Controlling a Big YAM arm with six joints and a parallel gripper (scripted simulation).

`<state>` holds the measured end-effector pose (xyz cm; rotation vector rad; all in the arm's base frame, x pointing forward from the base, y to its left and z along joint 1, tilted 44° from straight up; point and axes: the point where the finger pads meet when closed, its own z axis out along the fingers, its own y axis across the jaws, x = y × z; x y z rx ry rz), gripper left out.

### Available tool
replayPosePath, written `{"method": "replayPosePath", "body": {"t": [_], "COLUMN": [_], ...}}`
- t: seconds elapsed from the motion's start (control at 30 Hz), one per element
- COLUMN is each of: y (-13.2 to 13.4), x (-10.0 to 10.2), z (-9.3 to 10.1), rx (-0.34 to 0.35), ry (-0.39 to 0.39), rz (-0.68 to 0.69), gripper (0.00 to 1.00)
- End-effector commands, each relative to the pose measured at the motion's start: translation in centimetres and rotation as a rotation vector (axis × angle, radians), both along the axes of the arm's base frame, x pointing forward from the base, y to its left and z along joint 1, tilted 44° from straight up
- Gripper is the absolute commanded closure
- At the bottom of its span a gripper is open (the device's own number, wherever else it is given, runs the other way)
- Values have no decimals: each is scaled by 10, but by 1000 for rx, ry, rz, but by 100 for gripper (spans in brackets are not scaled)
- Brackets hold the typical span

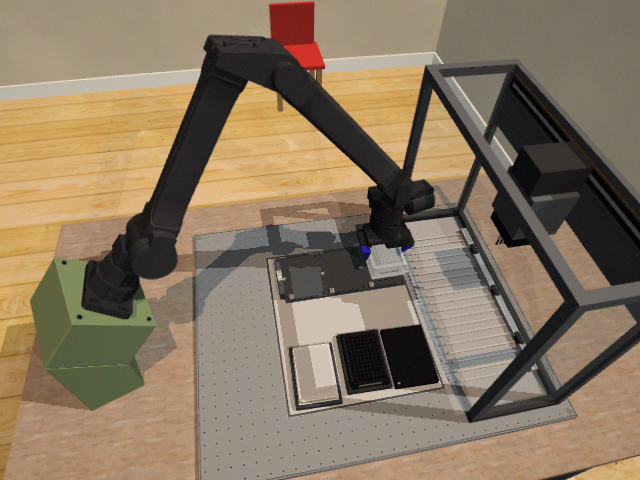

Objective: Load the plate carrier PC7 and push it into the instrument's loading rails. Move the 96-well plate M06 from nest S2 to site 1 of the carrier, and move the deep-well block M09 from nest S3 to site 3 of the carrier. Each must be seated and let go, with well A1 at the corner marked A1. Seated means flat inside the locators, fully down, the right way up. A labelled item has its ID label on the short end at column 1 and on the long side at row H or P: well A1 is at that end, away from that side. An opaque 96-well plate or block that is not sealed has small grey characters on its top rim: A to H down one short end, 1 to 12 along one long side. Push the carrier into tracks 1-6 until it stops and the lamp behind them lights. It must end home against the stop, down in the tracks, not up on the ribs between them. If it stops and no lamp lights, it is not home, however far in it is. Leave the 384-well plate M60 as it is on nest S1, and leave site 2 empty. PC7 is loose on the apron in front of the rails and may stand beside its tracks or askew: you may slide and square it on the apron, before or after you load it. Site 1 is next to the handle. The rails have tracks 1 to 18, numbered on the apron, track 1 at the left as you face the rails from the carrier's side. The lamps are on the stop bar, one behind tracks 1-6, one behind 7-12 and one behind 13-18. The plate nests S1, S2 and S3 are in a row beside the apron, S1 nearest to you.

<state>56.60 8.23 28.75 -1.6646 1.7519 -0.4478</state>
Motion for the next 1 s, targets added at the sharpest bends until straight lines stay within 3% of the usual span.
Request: {"method": "replayPosePath", "body": {"t": [0.0, 0.27, 0.33, 0.4, 0.43, 0.97], "y": [8, 5, 4, 4, 5, 4], "x": [13, 28, 21, 22, 18, 25], "z": [4, 3, 18, 16, 3, 5], "rx": [14, 16, 18, 18, 8, 15], "ry": [-21, -38, -54, -49, -30, -26], "rz": [-1, -12, -11, -12, -2, -13], "gripper": [100, 100, 100, 100, 100, 100]}}
